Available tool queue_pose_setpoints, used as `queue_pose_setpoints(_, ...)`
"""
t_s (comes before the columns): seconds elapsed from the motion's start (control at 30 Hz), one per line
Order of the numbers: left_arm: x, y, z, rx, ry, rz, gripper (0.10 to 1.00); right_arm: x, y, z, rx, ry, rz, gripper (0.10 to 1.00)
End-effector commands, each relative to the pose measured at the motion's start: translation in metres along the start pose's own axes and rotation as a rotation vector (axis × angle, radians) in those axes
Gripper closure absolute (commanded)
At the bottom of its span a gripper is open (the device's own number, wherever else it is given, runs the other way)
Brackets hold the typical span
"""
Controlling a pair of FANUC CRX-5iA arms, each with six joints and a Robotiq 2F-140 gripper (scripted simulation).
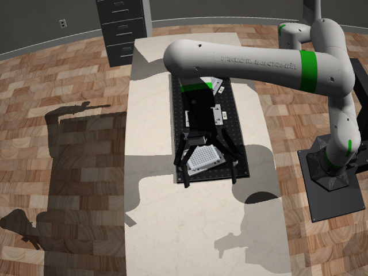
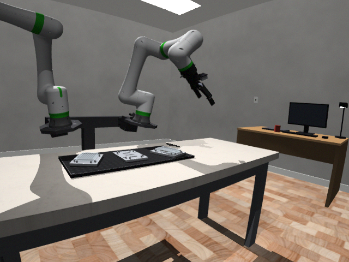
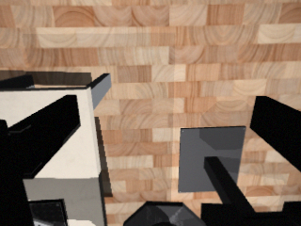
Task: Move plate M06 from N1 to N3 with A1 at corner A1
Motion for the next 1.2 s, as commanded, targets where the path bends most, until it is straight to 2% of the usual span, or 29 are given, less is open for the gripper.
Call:
queue_pose_setpoints(0.0, 0.0001, 0.0007, -0.0007, -0.001, 0.002, 0.001, 0.098, 0.0015, 0.0010, 0.0000, 0.002, 0.003, 0.001, 0.098)
queue_pose_setpoints(1.17, 0.0001, 0.0007, -0.0007, -0.001, 0.002, 0.001, 0.098, 0.0084, 0.0026, 0.0009, 0.007, 0.018, 0.007, 0.098)
Point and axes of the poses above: on each arm, the point where the finger pads meet when closed, its own y axis back along the fingers, its own x axis across the jaws, z = x × y, the point moved 2 cm from there along y, back along the fingers, and after that the axes turned 12 degrees about y, right-handed, at the moved point
